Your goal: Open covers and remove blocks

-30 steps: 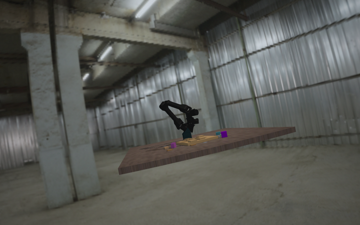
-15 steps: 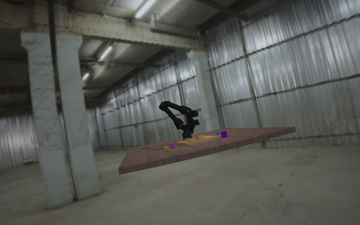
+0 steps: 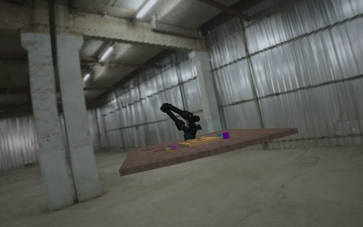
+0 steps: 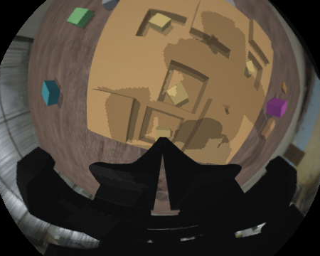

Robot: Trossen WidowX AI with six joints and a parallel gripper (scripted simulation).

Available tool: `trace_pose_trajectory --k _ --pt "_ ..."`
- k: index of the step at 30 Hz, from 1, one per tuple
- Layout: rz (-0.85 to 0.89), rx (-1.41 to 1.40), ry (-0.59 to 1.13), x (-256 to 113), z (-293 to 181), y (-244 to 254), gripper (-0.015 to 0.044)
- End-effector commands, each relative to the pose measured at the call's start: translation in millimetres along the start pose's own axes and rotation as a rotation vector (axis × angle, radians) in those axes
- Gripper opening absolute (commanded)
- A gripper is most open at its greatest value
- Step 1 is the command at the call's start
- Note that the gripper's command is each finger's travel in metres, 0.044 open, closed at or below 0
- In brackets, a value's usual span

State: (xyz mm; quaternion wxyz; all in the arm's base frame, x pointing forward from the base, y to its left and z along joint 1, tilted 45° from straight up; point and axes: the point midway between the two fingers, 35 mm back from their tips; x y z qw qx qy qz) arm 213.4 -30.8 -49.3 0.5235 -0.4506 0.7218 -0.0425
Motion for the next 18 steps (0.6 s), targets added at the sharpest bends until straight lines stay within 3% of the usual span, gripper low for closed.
trace_pose_trajectory --k 1,18 --pt "-0.003 -0.005 0.003 4.5 -0.8 0.3 0.0000" --pt "-0.004 -0.005 0.003 12.0 6.1 2.3 0.0000"
Point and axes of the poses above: the point midway between the two fingers, 35 mm back from their tips, its own x axis out along the fingers, its own y axis across the jaws, z = x × y, and after that the axes turned 11 degrees about -x, right-handed
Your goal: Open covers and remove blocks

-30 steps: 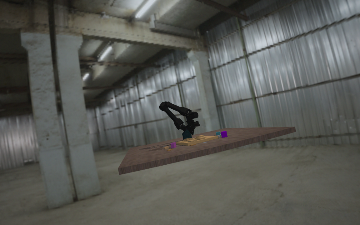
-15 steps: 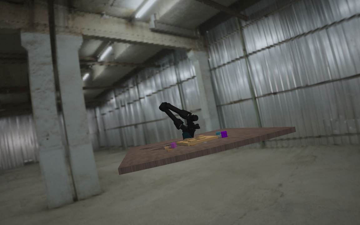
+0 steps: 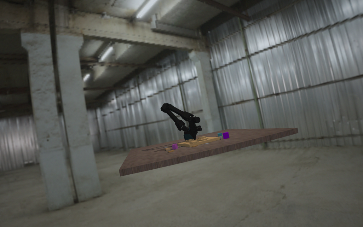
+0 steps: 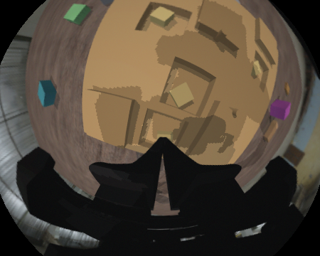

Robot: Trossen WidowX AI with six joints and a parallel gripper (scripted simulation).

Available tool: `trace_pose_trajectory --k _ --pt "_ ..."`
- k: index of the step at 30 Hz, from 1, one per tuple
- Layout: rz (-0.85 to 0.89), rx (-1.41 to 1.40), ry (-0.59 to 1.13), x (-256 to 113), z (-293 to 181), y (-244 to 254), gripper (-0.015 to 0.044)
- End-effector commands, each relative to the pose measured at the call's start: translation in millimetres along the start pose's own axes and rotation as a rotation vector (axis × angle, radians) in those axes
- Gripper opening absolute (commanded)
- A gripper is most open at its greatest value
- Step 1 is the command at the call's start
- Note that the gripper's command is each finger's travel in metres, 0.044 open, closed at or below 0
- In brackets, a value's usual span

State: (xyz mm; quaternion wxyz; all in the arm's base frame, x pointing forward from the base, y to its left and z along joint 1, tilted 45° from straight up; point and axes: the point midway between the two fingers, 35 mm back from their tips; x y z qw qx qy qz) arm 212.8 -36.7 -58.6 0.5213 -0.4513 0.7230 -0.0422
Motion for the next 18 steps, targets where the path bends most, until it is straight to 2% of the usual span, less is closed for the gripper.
trace_pose_trajectory --k 1,9,18 --pt "-0.004 -0.001 -0.001 1.5 6.2 0.8 0.0000" --pt "-0.004 0.041 -0.002 2.7 11.1 2.6 0.0000" --pt "-0.003 0.524 -0.003 -0.5 10.8 1.9 0.0000"
Point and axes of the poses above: the point midway between the two fingers, 35 mm back from their tips, its own x axis out along the fingers, its own y axis across the jaws, z = x × y, and after that the axes turned 11 degrees about -x, right-handed
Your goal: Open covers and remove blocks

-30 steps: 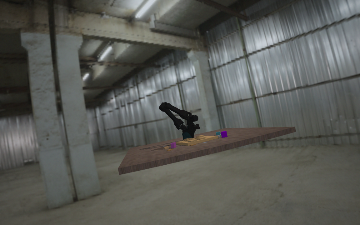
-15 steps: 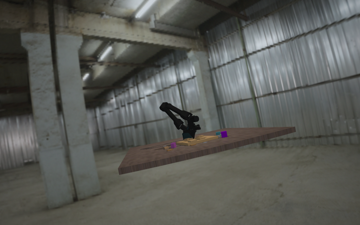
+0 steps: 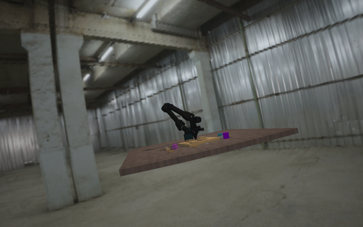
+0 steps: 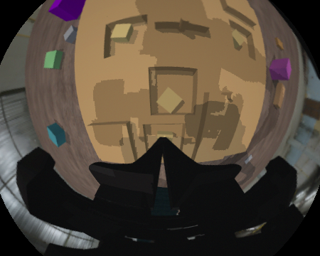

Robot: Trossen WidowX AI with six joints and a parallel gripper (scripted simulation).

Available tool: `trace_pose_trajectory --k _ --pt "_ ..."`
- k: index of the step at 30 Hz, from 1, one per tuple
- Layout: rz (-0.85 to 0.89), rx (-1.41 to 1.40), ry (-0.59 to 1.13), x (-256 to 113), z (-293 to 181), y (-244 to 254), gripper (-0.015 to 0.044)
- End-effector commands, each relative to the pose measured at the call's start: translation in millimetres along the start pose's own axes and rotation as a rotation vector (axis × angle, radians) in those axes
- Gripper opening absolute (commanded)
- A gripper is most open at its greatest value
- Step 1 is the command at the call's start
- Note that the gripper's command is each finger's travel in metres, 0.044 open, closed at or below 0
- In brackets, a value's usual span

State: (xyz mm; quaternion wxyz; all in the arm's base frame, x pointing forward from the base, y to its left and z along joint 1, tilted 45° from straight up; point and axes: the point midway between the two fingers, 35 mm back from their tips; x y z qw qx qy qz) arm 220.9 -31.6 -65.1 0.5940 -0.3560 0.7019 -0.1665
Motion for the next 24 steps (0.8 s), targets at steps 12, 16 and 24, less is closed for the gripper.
trace_pose_trajectory --k 12,16,24 --pt "0.001 0.148 0.005 -11.5 -3.1 -1.6 0.0000" --pt "-0.001 0.190 0.010 -18.3 -2.1 -0.6 0.0105" --pt "0.004 0.109 0.004 -60.1 -2.3 -1.2 0.0144"
Point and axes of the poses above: the point midway between the two fingers, 35 mm back from their tips, its own x axis out along the fingers, its own y axis across the jaws, z = x × y, and after that the axes turned 11 degrees about -x, right-handed
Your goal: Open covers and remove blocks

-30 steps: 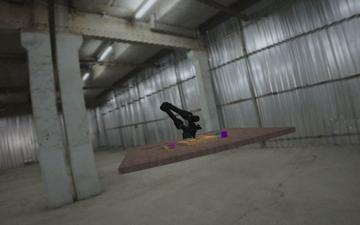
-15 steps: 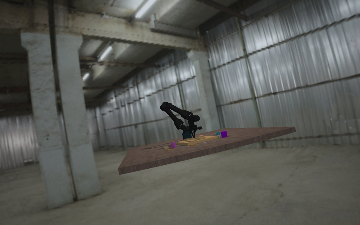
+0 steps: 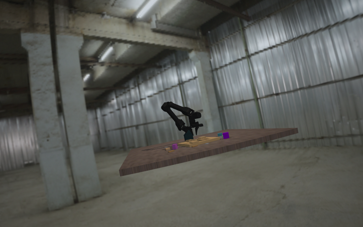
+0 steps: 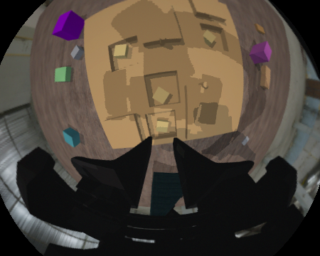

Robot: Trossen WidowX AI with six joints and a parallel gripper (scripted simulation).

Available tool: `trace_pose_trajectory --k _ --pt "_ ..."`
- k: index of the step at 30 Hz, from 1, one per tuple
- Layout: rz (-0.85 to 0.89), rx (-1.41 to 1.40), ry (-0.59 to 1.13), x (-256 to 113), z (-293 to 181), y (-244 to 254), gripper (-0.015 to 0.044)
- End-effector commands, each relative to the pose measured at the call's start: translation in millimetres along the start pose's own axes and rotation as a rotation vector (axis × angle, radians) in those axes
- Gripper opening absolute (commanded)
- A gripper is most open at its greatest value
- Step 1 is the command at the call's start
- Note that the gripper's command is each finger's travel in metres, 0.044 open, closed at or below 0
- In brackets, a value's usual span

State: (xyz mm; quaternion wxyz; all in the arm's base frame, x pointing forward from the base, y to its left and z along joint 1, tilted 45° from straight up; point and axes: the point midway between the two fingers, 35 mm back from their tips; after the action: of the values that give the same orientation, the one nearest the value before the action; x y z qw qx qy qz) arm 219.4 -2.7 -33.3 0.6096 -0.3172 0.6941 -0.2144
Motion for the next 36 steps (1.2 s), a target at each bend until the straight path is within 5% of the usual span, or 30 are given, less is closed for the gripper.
trace_pose_trajectory --k 1,36 --pt "0.007 -0.023 -0.011 -19.9 0.9 -0.9 0.0144" --pt "0.005 -0.024 -0.011 14.3 0.4 -0.4 0.0144"
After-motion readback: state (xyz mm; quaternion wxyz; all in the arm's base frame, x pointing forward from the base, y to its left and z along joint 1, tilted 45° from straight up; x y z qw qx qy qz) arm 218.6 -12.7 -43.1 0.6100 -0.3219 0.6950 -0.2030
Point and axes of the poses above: the point midway between the two fingers, 35 mm back from their tips, its own x axis out along the fingers, its own y axis across the jaws, z = x × y, and after that the axes turned 11 degrees about -x, right-handed
